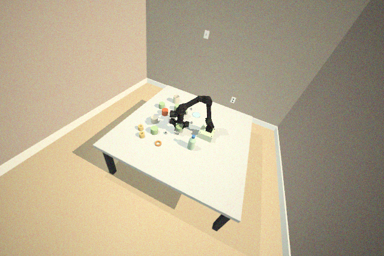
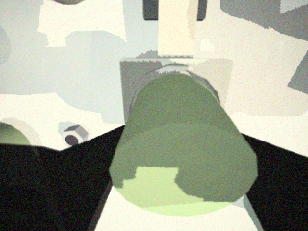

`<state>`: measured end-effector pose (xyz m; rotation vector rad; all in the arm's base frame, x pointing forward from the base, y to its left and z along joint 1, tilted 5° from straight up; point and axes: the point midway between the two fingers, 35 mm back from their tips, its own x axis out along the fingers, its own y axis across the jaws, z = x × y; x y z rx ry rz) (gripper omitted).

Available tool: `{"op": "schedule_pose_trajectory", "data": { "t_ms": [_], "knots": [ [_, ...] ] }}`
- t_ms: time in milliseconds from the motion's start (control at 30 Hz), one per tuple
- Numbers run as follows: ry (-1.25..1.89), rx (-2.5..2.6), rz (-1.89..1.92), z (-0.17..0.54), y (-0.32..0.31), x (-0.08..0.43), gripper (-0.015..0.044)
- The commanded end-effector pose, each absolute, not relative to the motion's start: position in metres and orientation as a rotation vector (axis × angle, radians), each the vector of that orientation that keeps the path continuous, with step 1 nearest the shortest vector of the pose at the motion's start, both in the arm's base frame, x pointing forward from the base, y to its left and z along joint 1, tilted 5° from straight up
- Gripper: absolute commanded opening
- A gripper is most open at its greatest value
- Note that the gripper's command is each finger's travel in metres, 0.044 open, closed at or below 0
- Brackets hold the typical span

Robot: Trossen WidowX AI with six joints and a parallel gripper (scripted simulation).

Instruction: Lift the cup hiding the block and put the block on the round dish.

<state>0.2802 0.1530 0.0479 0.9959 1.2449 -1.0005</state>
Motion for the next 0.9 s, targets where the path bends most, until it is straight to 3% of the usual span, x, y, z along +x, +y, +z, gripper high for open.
{"op": "schedule_pose_trajectory", "data": {
  "t_ms": [0, 867],
  "knots": [
    [1.232, 1.010, -0.984, 0.058, 0.155, 0.284, 0.0000],
    [1.232, 1.010, -0.984, 0.091, 0.157, 0.283, 0.0000]
  ]
}}
